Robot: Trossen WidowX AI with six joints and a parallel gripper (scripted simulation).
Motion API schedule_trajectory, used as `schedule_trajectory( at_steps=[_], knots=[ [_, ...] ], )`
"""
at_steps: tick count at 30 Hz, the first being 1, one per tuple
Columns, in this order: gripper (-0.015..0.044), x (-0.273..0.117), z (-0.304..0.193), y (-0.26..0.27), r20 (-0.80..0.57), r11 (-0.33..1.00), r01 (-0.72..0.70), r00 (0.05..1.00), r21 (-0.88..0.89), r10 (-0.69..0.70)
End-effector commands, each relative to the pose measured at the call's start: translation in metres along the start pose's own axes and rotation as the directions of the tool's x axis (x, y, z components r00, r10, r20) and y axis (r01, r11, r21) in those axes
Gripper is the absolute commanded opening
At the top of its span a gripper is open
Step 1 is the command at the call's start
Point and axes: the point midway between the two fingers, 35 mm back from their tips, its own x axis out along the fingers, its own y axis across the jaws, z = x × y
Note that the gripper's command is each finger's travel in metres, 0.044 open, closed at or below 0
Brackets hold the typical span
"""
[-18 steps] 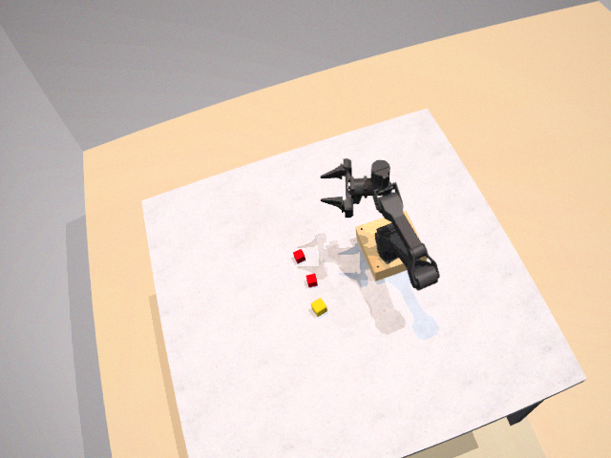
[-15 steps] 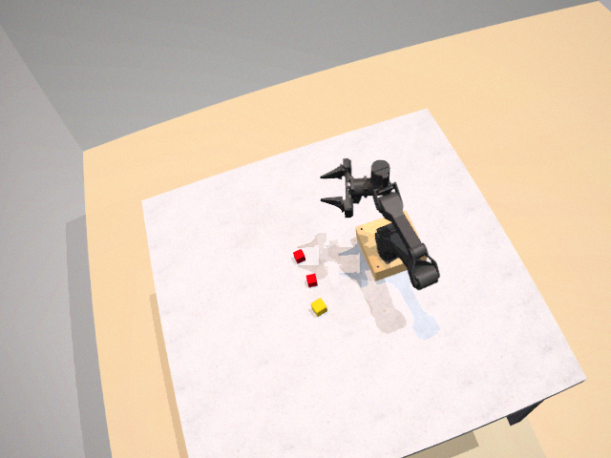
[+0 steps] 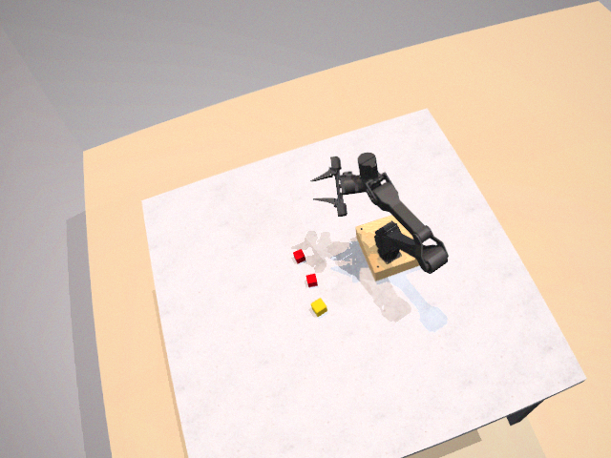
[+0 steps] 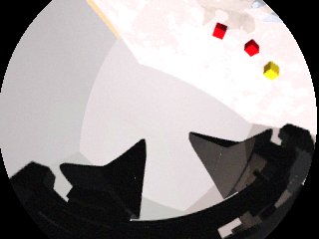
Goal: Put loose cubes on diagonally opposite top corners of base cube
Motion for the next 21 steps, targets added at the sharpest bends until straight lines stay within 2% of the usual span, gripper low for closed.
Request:
schedule_trajectory(
  at_steps=[1,6,11,21],
  knots=[
    [0.0265,0.017,0.009,-0.004,0.054,0.973,0.079,0.996,-0.219,-0.069],
    [0.0265,0.032,0.015,-0.011,0.101,0.894,0.165,0.986,-0.417,-0.135],
    [0.0265,0.046,0.021,-0.021,0.151,0.759,0.257,0.966,-0.599,-0.208],
    [0.0265,0.071,0.032,-0.048,0.261,0.329,0.385,0.895,-0.863,-0.363]
  ],
)
